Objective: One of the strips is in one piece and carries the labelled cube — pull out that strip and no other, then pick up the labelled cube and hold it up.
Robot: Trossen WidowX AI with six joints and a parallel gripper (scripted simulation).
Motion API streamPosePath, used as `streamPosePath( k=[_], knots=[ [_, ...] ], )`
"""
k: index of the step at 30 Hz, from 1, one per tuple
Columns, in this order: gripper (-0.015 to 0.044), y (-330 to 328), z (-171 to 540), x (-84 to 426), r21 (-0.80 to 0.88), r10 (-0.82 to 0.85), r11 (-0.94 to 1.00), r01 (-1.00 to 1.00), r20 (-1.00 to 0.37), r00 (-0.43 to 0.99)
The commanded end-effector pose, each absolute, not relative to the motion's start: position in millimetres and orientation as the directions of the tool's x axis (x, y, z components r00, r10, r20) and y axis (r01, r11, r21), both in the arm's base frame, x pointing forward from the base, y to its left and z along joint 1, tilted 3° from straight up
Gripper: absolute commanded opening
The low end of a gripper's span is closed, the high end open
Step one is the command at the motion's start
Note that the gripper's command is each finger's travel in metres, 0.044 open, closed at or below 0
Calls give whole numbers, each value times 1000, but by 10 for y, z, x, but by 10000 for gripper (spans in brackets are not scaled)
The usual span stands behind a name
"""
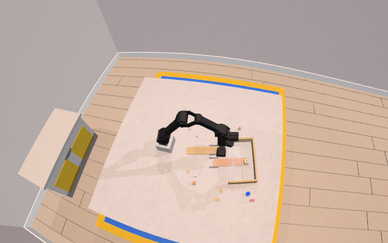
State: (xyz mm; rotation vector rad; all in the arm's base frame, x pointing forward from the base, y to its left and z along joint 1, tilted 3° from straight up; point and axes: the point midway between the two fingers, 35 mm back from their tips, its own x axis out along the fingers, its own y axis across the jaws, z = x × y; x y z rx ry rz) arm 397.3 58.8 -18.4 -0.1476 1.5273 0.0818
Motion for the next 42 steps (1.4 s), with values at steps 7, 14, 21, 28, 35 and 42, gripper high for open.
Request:
streamPosePath(
  k=[7, 14, 21, 28, 35, 42],
  knots=[
    [39, 588, -183, 3973, -45, -39, 988, -145, -998, 43],
    [0, 567, -29, 3774, -45, -40, 988, -145, -998, 40],
    [0, 530, 136, 3506, -48, -43, 988, -144, -998, 37],
    [0, 517, 210, 3364, -46, -42, 988, -145, -999, 34],
    [0, 493, 207, 3207, -46, -42, 988, -146, -999, 33],
    [0, 463, 195, 3009, -46, -42, 988, -146, -999, 31]
  ],
)
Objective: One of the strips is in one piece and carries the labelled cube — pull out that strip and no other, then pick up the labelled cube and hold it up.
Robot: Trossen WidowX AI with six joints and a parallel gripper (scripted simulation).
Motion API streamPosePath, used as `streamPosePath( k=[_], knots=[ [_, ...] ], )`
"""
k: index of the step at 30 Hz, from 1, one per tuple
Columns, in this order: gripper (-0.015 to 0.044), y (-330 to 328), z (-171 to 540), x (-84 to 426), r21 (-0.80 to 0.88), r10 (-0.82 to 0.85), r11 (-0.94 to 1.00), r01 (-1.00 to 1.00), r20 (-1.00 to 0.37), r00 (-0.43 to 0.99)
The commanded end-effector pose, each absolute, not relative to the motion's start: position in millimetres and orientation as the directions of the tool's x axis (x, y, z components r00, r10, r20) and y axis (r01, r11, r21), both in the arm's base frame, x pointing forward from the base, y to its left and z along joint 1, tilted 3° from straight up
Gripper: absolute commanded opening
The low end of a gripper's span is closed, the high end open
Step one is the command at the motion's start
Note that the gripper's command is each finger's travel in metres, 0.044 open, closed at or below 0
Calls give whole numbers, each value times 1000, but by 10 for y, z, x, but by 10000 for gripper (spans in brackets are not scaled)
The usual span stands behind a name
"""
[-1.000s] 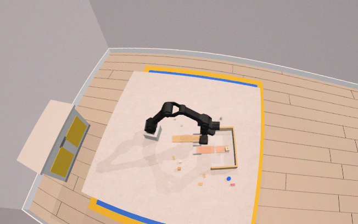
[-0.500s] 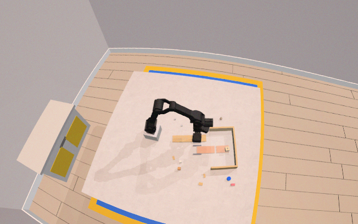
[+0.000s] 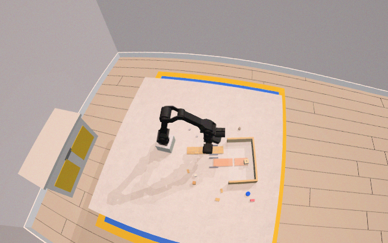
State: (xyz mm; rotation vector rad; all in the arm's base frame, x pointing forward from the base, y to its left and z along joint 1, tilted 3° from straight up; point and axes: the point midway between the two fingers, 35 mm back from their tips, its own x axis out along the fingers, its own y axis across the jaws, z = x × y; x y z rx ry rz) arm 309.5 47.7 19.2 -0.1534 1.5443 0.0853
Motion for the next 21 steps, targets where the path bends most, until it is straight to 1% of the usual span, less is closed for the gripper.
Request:
streamPosePath(
  k=[1, 8, 21],
  knots=[
    [0, 463, 195, 3009, -46, -42, 988, -146, -999, 31],
    [0, 478, 544, 3000, -46, -42, 988, -146, -999, 31],
    [0, 479, 556, 3000, -46, -42, 988, -146, -999, 31]
  ],
)
